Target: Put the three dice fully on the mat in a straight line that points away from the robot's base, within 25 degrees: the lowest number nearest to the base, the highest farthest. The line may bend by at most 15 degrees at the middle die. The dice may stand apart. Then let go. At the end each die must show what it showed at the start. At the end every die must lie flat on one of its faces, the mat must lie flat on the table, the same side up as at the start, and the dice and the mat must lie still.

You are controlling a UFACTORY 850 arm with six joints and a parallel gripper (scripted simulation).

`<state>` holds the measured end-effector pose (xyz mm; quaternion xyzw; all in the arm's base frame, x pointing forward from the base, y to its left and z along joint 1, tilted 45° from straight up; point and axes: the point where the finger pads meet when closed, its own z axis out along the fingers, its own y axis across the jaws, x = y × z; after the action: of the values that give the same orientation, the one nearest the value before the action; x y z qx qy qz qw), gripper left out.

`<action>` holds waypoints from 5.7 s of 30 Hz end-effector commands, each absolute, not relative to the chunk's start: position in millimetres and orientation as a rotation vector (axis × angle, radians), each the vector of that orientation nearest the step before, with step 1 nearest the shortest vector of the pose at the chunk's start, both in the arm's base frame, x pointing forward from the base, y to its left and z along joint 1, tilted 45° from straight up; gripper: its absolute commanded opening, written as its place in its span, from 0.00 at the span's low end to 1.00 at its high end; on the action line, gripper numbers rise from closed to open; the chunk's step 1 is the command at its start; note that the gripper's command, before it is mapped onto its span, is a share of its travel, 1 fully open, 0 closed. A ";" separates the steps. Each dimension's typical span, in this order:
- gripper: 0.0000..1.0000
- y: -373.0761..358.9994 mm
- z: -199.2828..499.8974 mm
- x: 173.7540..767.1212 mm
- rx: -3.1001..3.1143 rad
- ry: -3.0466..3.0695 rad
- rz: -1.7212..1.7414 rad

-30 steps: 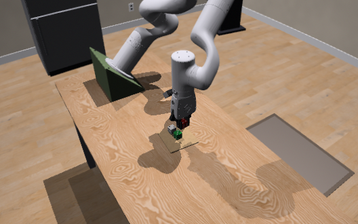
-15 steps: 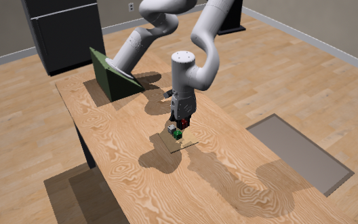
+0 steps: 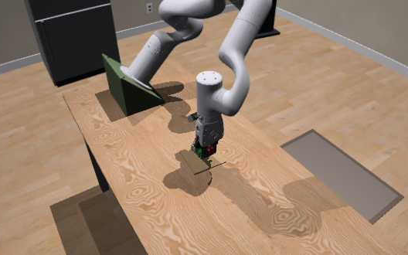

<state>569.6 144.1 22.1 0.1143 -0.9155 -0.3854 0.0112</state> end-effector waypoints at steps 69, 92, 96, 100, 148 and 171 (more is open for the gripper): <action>0.27 176.7 -8.0 566.9 0.357 -2.857 -1.203; 0.27 176.8 -8.1 566.9 0.357 -2.857 -1.203; 0.27 177.2 -8.4 566.8 0.357 -2.857 -1.203; 0.27 177.7 -8.9 566.7 0.357 -2.857 -1.203; 0.27 179.5 -10.7 566.5 0.357 -2.857 -1.203; 0.47 179.5 -10.7 566.5 0.357 -2.857 -1.203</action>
<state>565.6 180.0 -11.3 0.1145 -0.9155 -0.3856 0.0114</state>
